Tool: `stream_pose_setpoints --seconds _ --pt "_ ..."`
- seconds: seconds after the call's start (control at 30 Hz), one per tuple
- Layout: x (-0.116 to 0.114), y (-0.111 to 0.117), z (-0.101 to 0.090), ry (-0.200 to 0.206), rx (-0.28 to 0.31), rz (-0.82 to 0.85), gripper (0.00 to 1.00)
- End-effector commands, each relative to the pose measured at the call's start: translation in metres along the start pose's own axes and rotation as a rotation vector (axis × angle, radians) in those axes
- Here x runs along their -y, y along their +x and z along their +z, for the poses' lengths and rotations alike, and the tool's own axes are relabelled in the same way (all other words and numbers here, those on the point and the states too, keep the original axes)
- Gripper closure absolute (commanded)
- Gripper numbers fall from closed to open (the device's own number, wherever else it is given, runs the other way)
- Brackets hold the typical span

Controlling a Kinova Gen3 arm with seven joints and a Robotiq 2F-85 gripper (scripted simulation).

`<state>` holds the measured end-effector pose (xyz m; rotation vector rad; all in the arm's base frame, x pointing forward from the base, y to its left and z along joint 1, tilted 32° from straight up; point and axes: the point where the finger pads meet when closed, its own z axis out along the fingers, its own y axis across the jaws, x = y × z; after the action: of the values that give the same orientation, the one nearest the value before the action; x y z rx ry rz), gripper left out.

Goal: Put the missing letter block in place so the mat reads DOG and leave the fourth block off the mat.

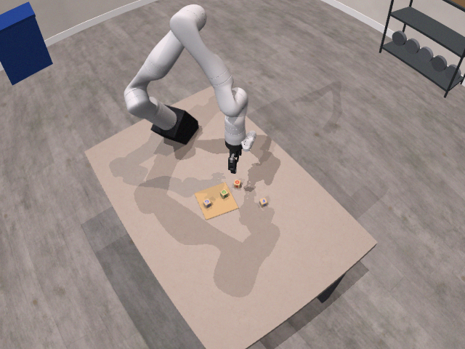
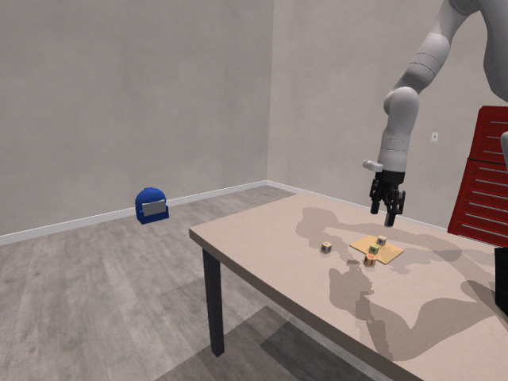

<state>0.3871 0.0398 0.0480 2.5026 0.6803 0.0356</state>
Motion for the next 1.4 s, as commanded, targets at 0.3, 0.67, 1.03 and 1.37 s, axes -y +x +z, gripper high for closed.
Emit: stream_pose_setpoints --seconds 0.3,0.67,1.03,1.37 --pt "0.001 0.001 0.0 -0.002 -0.001 -0.005 0.0" --pt "0.002 0.0 0.001 -0.001 0.002 0.032 0.0" --pt "0.005 -0.005 0.014 0.004 0.022 0.41 0.0" --pt "0.006 -0.006 0.029 0.001 0.029 0.874 0.0"
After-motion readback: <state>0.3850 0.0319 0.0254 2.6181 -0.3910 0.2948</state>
